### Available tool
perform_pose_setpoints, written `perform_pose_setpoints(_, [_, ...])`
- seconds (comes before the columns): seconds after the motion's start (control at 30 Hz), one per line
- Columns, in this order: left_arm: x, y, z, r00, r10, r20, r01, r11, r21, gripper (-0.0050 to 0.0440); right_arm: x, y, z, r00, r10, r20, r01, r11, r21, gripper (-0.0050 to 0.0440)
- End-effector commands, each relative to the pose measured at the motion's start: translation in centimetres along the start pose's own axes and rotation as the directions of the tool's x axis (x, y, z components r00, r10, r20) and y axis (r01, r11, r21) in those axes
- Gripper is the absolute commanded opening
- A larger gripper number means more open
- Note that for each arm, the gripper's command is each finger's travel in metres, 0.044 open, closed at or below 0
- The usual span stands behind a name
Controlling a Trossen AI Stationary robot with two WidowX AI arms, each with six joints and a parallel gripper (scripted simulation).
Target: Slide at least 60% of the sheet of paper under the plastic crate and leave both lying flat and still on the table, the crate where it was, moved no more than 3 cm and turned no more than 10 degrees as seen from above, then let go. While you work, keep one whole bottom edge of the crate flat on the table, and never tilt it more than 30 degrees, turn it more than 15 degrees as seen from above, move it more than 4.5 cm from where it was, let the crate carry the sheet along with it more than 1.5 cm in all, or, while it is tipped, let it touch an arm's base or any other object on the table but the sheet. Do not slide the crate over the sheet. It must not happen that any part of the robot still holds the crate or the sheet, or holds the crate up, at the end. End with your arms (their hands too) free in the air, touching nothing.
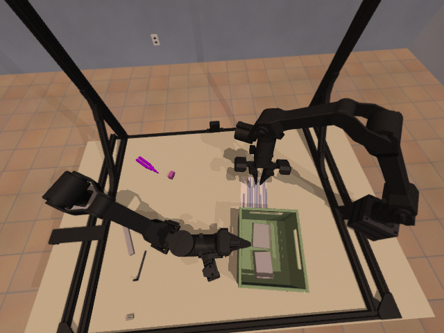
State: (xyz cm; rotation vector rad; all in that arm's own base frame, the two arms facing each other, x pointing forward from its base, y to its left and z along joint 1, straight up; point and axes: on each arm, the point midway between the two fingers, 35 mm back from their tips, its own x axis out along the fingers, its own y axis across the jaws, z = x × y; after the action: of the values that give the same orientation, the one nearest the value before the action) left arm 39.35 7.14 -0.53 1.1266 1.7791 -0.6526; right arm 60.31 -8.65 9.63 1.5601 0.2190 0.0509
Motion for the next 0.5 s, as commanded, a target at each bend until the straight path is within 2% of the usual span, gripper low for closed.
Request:
perform_pose_setpoints(0.0, [0.03,0.07,0.05,1.000,0.002,-0.001,-0.002,1.000,0.005,0.0060,-0.01,0.28,0.00,1.000,0.010,0.000,-0.010,1.000,-0.003,0.0010])
perform_pose_setpoints(0.47, [0.03,0.07,0.05,1.000,0.002,-0.001,-0.002,1.000,0.005,0.0060,0.04,0.30,0.01,1.000,0.006,0.000,-0.006,1.000,-0.002,0.0000])
